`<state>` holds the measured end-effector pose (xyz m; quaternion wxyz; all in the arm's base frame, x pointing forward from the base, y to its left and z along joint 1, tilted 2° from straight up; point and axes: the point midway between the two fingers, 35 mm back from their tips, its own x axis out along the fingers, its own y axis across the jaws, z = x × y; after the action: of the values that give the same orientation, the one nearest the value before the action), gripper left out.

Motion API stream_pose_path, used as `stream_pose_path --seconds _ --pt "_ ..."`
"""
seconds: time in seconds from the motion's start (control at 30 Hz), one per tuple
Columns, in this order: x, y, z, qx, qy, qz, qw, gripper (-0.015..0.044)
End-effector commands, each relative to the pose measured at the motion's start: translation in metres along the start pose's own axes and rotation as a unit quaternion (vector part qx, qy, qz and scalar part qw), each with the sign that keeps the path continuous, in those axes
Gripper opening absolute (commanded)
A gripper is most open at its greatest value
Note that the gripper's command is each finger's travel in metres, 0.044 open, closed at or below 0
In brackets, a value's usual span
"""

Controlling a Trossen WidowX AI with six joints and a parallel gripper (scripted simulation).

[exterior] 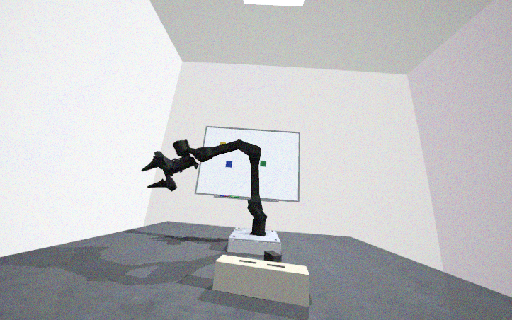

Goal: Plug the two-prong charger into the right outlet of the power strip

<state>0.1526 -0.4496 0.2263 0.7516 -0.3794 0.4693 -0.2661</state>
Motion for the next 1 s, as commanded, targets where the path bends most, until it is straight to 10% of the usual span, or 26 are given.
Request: stream_pose_path --seconds 0.0,0.97 --pt "0.000 0.001 0.001 0.000 -0.001 0.001 1.000 0.0426" --pt "-0.011 0.105 0.120 0.023 -0.062 0.147 0.987 0.0440"
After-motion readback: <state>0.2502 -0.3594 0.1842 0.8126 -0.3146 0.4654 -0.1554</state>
